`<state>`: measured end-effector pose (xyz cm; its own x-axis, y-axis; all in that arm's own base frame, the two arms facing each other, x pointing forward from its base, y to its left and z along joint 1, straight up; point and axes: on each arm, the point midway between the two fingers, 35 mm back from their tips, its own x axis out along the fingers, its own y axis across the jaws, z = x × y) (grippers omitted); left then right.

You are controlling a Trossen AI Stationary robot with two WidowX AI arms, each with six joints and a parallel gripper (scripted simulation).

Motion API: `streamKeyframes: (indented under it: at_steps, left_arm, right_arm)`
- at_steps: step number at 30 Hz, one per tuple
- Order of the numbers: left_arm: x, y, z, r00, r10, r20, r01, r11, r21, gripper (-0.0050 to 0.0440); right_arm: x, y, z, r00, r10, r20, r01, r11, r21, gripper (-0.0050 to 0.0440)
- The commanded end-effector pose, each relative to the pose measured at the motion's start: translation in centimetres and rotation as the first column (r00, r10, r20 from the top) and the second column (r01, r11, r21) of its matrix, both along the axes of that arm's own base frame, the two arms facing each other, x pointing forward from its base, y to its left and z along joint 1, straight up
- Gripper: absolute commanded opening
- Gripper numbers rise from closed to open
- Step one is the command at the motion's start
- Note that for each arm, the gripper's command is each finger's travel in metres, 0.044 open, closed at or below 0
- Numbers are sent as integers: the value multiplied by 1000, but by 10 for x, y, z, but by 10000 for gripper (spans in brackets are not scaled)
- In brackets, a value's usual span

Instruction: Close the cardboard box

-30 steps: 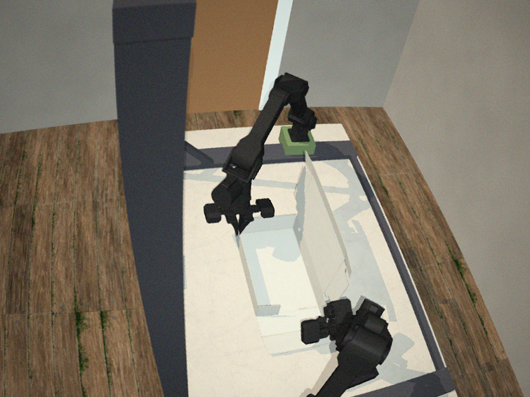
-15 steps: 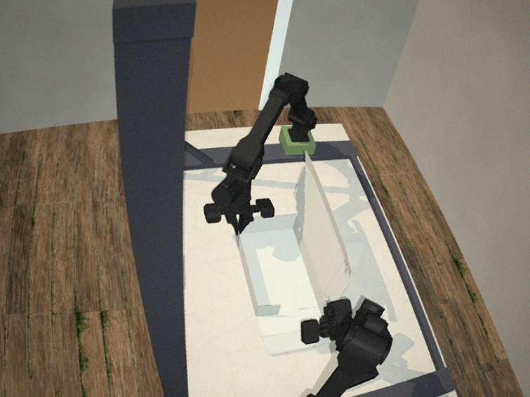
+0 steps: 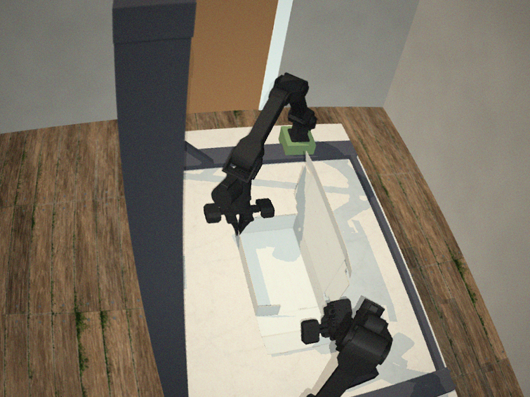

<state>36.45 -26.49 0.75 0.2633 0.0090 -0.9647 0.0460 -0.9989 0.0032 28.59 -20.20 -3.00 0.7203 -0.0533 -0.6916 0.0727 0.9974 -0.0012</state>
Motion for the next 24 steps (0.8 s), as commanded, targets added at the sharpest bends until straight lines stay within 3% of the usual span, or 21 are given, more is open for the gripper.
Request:
streamKeyframes:
  at_steps: [1, 24]
  left_arm:
    - [2, -2, 8, 1000, -2, 15, 2, 1000, -15, 6]
    - [2, -2, 8, 1000, -2, 15, 2, 1000, -15, 6]
  right_arm:
    - [4, -4, 7, 1000, -2, 17, 2, 1000, -16, 0]
    - [5, 3, 7, 1000, -28, 10, 28, 1000, -14, 0]
